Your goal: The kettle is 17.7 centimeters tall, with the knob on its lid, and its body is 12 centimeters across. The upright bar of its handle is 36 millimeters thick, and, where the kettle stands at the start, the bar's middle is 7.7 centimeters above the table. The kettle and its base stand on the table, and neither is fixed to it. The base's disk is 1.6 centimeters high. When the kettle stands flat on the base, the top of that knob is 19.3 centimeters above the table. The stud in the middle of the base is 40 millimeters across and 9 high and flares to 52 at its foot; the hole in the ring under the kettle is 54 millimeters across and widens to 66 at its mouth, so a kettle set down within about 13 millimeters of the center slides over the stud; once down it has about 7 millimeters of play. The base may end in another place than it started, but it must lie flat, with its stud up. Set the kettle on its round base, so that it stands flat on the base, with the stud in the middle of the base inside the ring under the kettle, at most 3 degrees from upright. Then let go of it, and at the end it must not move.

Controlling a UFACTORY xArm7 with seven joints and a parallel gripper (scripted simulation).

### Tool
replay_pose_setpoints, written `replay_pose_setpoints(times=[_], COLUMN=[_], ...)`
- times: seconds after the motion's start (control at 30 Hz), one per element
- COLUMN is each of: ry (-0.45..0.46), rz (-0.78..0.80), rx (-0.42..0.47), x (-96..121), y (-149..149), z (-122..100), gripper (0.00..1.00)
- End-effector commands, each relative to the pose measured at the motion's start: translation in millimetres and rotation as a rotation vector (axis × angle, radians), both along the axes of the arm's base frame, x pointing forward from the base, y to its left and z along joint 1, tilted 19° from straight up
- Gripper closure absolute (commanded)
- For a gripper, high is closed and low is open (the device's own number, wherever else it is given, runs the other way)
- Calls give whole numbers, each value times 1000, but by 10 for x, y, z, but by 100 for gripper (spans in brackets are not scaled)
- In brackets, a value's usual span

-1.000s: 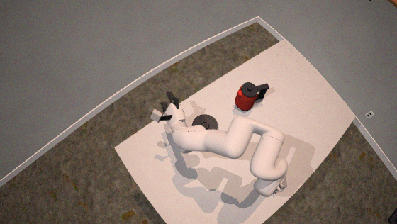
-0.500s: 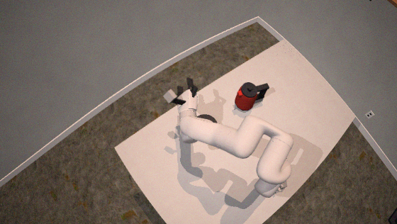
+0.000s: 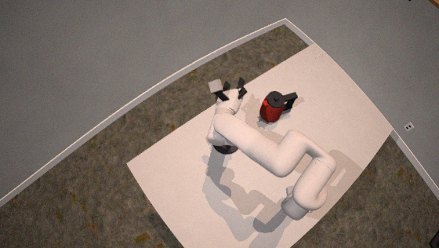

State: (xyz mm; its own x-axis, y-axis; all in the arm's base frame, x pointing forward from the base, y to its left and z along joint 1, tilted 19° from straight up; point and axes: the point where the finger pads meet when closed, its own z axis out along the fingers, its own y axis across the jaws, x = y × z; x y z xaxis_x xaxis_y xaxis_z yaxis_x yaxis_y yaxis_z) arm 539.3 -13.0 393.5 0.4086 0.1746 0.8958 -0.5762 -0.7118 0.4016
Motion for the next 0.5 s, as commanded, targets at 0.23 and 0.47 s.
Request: replay_pose_setpoints(times=[0.23,0.47], ry=[26,49], rz=[-255,-446], rx=[176,333], x=[-506,-975], y=[-741,-1167], z=[-89,-249], gripper=[19,19])
